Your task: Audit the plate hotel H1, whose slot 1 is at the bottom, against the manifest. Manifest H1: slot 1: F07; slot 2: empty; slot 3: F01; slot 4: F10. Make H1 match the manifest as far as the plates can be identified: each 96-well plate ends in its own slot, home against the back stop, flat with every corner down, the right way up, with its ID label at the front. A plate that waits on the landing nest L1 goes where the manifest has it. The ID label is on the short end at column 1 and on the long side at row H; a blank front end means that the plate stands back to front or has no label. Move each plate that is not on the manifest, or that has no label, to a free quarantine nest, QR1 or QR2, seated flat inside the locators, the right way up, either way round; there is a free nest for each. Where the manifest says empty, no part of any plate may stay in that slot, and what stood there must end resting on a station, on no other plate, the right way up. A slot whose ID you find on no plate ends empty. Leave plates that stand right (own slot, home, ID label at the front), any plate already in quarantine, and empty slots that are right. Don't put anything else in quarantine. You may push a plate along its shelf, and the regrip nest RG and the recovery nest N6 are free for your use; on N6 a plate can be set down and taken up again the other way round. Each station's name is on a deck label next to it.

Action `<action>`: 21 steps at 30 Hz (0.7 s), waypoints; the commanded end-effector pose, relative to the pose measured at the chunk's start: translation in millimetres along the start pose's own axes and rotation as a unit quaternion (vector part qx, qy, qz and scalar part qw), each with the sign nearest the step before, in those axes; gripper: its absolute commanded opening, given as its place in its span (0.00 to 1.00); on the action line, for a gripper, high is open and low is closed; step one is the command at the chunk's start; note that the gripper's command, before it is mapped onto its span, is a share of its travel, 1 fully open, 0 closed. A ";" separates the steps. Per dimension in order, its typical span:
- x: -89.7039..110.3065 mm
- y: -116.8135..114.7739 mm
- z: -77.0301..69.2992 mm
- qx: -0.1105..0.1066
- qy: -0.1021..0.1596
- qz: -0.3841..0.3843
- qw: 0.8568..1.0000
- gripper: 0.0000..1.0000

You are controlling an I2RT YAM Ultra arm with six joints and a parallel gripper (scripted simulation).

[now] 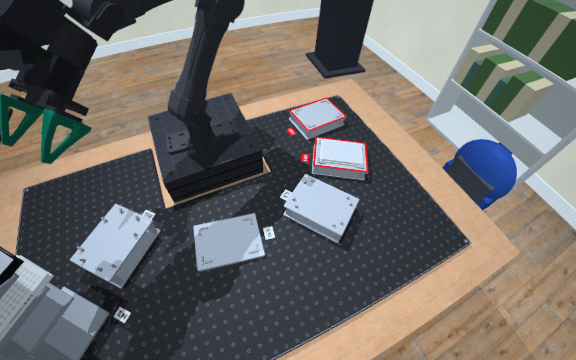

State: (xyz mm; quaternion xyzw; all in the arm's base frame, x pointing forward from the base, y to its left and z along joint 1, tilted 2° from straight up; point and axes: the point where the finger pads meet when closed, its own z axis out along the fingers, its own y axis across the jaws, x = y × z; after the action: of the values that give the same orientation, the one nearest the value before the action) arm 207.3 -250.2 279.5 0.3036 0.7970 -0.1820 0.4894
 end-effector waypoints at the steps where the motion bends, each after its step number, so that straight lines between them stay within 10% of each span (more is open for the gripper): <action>1: -10.3 1.5 -7.9 -0.002 -0.001 -0.001 1.000 1.00; 21: -25.9 1.5 -16.9 -0.002 -0.001 -0.001 1.000 1.00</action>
State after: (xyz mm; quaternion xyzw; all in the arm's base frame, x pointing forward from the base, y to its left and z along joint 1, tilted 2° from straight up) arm 205.2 -247.1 305.6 0.3048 0.7996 -0.1784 0.4856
